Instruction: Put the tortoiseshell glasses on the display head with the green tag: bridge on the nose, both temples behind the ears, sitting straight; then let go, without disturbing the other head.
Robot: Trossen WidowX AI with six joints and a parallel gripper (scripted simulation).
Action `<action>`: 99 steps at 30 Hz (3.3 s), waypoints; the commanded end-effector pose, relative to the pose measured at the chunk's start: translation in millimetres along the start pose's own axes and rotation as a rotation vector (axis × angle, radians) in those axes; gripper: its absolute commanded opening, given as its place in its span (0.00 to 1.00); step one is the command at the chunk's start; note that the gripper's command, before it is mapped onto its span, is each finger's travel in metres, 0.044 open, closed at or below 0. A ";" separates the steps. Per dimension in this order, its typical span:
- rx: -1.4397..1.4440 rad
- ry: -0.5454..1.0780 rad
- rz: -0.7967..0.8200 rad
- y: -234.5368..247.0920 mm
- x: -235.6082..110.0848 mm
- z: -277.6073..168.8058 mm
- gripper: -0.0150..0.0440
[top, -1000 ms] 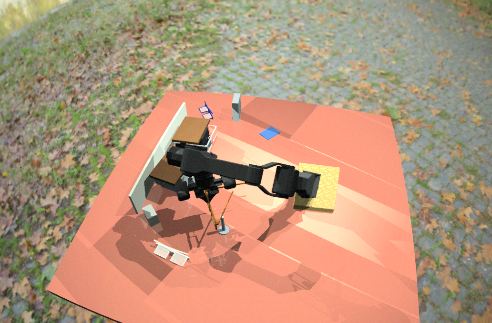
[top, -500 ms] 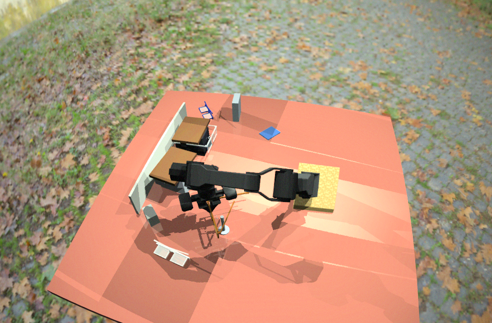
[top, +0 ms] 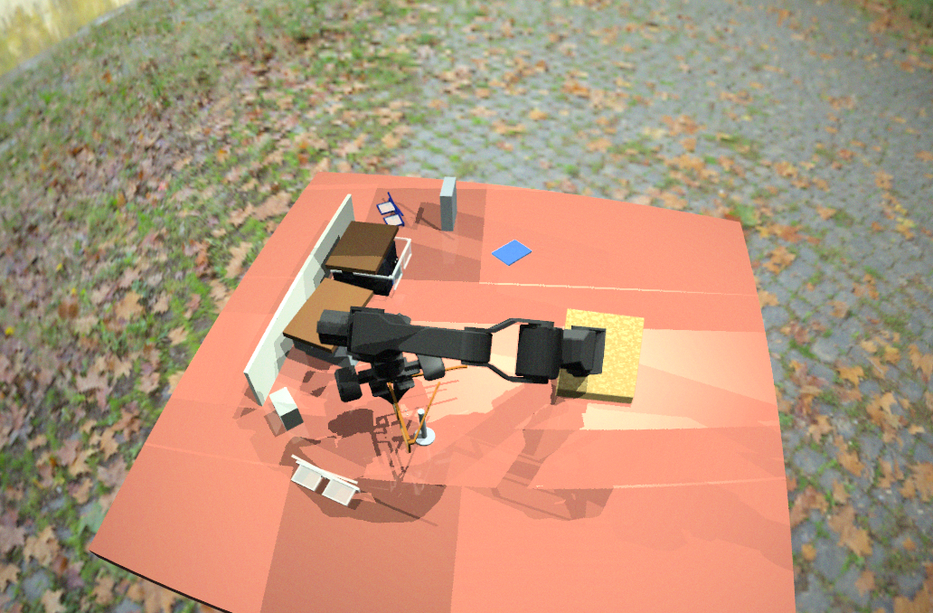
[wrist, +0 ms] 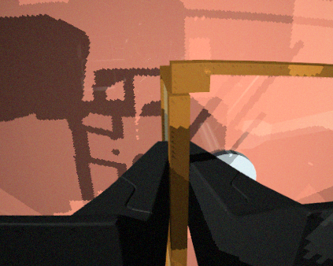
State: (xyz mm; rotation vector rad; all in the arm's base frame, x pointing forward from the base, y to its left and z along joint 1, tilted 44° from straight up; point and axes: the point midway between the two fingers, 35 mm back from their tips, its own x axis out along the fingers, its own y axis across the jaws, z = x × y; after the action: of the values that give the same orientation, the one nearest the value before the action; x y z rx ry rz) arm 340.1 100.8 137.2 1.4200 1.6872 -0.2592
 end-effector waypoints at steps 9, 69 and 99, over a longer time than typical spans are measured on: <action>0.011 0.007 -0.003 4.3 2.1 4.4 0.25; 0.009 0.005 -0.002 25.9 2.0 29.1 0.25; 0.009 0.005 -0.002 32.0 2.1 47.9 0.25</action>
State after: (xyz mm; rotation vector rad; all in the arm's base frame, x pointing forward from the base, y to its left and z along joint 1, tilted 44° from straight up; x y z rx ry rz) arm 388.4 83.8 123.8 1.4253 1.6884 -0.2654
